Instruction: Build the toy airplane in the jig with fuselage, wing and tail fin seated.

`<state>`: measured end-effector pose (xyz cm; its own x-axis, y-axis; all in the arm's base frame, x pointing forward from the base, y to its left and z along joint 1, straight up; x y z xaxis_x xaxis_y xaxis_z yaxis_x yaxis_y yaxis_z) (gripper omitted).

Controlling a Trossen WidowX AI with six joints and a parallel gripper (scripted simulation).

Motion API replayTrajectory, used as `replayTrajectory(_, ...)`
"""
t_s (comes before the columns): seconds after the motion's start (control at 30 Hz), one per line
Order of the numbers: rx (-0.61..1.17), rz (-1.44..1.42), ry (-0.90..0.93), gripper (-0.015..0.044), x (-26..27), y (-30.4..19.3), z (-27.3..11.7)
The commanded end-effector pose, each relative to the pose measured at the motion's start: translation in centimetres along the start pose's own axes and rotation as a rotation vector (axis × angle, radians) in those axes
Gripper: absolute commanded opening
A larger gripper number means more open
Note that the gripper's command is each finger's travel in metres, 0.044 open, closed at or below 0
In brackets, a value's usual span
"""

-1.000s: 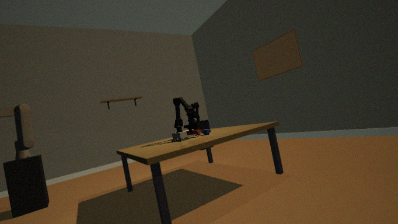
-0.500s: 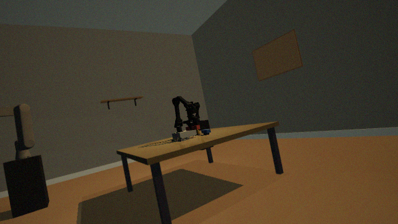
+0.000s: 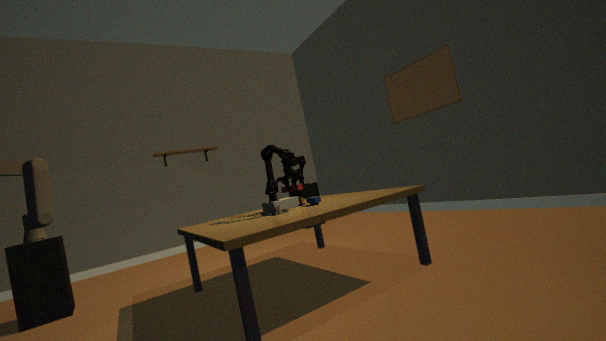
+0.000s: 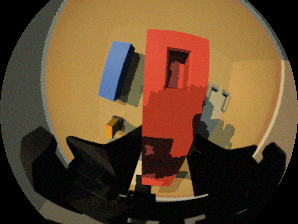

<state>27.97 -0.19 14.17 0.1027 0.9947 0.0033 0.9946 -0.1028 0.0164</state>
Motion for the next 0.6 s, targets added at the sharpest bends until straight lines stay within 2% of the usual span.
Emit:
replayTrajectory(0.0,-0.010,0.003,-0.002,0.0000,-0.1,-0.1,-0.8)
replayTrajectory(0.57,-0.010,0.059,-0.007,0.0000,-4.9,0.7,1.5)
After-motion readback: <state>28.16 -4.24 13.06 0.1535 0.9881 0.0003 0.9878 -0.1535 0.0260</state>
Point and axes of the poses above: the point midway between the two fingers, 35 mm back from their tips, its own z axis out along the fingers, its own x axis across the jaws, y = z × x, the point moved 4 cm from there along -z, back along the fingers, and after that the axes turned 11 degrees about z, right-handed, at the moved point
